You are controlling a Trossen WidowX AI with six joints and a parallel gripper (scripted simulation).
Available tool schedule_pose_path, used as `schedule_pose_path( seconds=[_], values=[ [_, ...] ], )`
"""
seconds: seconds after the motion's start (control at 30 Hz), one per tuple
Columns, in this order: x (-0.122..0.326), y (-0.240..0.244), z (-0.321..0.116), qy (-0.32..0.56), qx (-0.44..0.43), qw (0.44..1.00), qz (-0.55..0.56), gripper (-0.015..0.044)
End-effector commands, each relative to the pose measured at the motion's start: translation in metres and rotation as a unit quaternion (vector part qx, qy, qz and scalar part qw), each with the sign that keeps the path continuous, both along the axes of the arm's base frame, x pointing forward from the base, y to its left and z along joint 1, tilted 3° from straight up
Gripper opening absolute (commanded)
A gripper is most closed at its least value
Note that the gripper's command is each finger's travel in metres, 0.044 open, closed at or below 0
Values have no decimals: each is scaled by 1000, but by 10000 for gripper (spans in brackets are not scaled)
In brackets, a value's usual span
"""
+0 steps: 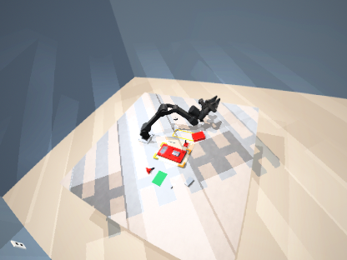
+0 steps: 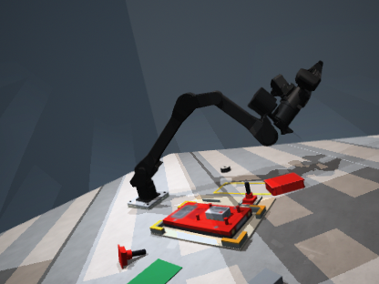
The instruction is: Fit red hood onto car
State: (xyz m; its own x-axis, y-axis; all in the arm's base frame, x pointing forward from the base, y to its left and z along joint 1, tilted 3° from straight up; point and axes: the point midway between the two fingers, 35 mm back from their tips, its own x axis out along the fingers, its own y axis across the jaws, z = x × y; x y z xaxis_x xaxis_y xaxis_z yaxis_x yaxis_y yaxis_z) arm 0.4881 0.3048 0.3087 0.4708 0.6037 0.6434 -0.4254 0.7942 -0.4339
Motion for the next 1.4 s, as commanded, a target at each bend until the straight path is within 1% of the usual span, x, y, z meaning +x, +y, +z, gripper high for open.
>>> schedule_pose_path(
  seconds=[0.0,0.07,0.33,0.5,0.67,0.83,1.0,1.2,1.37],
  values=[
    [1,0,-1,4,-1,1000,-1,440],
    [12,3,-5,33,-12,999,-6,440],
    [64,8,-44,208,-81,974,-41,440],
    [81,5,-74,309,-127,940,-65,440],
    [87,-4,-106,405,-173,893,-89,440],
    [81,-18,-135,493,-220,834,-112,440],
    [64,-38,-161,573,-268,763,-135,440],
    [30,-67,-183,655,-324,664,-159,440],
    [-8,-95,-191,712,-370,571,-176,440]
  ],
)
